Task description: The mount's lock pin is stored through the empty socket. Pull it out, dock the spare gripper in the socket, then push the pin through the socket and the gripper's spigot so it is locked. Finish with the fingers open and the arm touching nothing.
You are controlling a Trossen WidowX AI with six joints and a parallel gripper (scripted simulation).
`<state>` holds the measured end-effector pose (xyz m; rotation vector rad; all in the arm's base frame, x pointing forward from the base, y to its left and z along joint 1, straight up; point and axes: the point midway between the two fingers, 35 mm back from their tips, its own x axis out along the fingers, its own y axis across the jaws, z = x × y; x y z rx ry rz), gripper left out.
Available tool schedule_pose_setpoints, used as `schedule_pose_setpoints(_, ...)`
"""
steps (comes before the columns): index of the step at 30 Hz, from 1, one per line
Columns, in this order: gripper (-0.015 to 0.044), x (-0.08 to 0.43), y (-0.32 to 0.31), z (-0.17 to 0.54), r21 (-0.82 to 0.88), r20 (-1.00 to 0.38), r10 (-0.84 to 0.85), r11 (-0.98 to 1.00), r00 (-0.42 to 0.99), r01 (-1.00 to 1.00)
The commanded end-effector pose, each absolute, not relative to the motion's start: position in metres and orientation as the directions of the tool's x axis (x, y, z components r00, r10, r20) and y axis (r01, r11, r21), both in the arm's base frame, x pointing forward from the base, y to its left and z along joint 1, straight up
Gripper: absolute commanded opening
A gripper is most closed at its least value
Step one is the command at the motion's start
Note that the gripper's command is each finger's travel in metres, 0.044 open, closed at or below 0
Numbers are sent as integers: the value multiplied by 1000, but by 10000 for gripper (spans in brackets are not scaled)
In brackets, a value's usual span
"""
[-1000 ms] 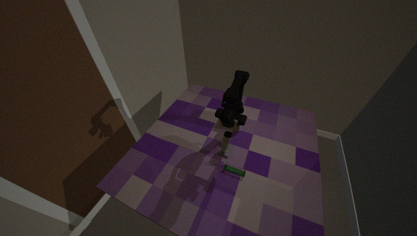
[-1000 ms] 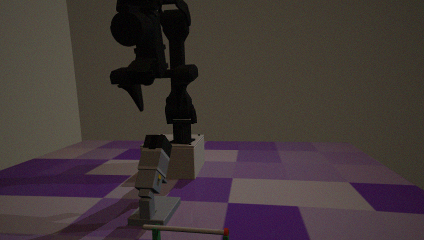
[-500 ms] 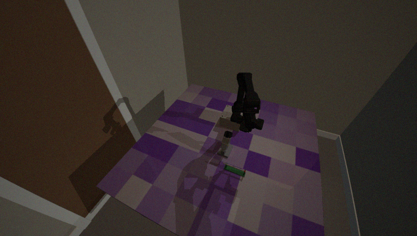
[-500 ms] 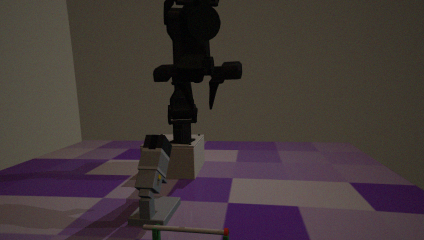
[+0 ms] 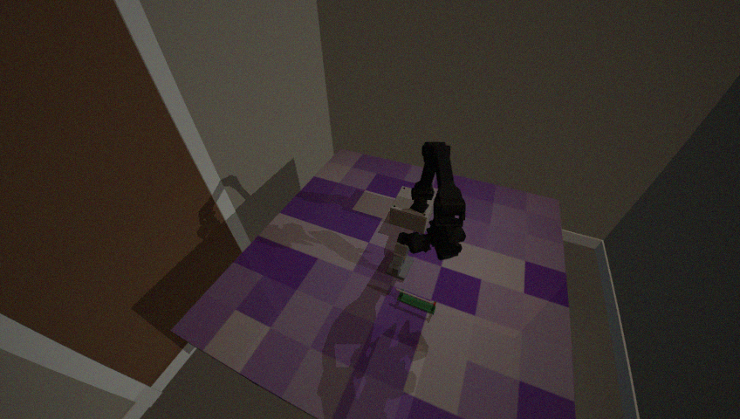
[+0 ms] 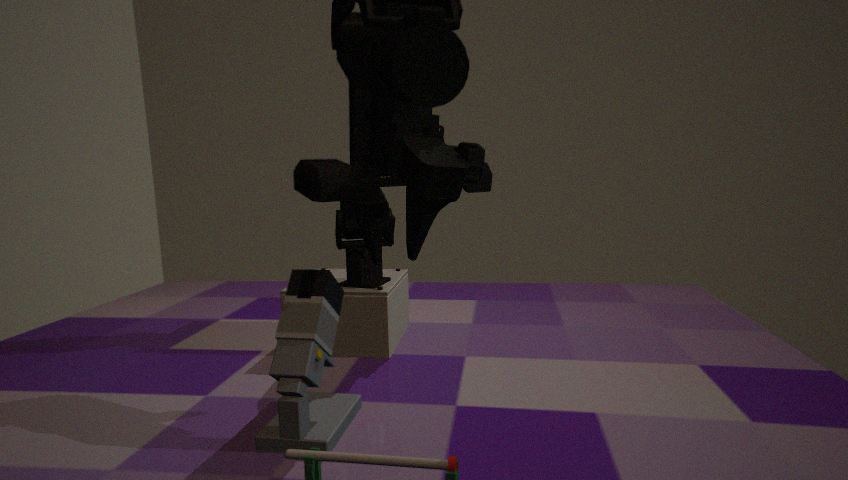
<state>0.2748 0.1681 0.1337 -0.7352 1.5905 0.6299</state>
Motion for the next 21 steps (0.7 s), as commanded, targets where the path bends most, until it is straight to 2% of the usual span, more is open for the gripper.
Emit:
schedule_pose_setpoints(1, 180, 338, 179, 100, -47, -979, -201, 119, 22, -992)
schedule_pose_setpoints(5, 180, 360, 182, 87, -36, -970, -234, -102, 59, -994)
schedule_pose_setpoints(7, 180, 365, 183, 84, -31, -968, -241, -151, 68, -988)
schedule_pose_setpoints(21, 180, 369, 185, 79, -31, -969, -237, -158, 68, -987)
